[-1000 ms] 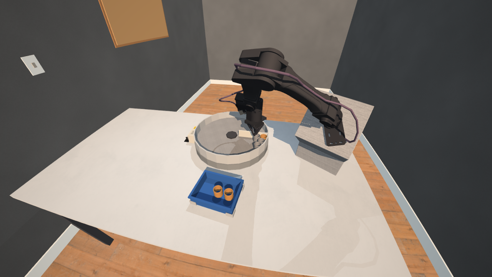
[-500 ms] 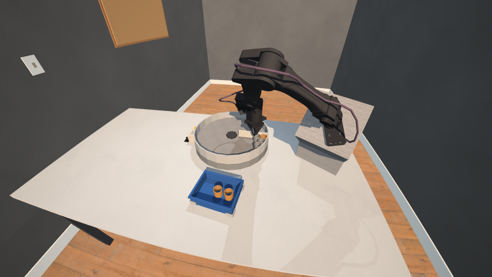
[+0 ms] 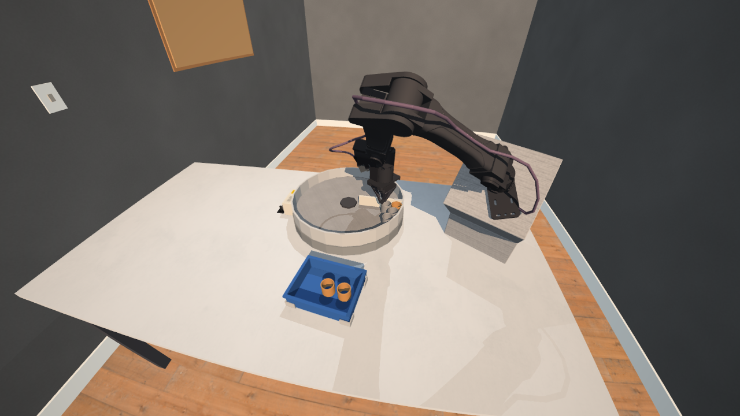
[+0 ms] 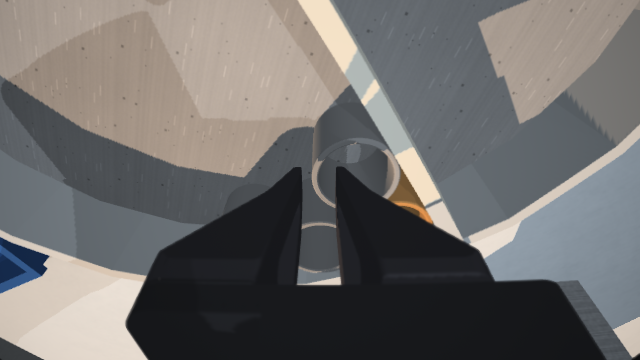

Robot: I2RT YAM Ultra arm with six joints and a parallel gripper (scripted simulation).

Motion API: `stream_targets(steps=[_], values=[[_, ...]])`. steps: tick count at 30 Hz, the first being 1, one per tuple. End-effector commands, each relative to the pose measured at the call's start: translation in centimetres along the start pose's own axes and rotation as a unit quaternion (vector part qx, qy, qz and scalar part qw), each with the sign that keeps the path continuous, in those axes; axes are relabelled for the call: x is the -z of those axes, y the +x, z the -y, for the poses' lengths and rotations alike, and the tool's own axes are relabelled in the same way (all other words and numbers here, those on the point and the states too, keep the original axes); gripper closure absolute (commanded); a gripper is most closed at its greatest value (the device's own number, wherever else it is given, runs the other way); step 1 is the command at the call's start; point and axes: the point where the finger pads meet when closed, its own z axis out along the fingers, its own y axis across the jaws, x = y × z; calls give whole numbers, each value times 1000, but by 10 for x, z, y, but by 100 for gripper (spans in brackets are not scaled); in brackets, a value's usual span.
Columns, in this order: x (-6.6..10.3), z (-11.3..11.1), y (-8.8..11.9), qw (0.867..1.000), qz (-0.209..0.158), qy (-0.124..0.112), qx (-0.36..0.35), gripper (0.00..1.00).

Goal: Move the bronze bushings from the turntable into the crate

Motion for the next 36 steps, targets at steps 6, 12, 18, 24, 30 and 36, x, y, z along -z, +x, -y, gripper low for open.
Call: stream_targets(steps=[6, 12, 18, 24, 30, 36], values=[[-5, 14, 9, 1000, -6, 8, -17, 85], [-5, 14, 9, 1000, -6, 8, -17, 85], [-5, 14, 9, 1000, -6, 8, -17, 85], [-5, 14, 9, 1000, -6, 8, -17, 85], [-6, 14, 9, 1000, -6, 8, -17, 85], [-12, 14, 16, 1000, -8, 8, -15, 85]])
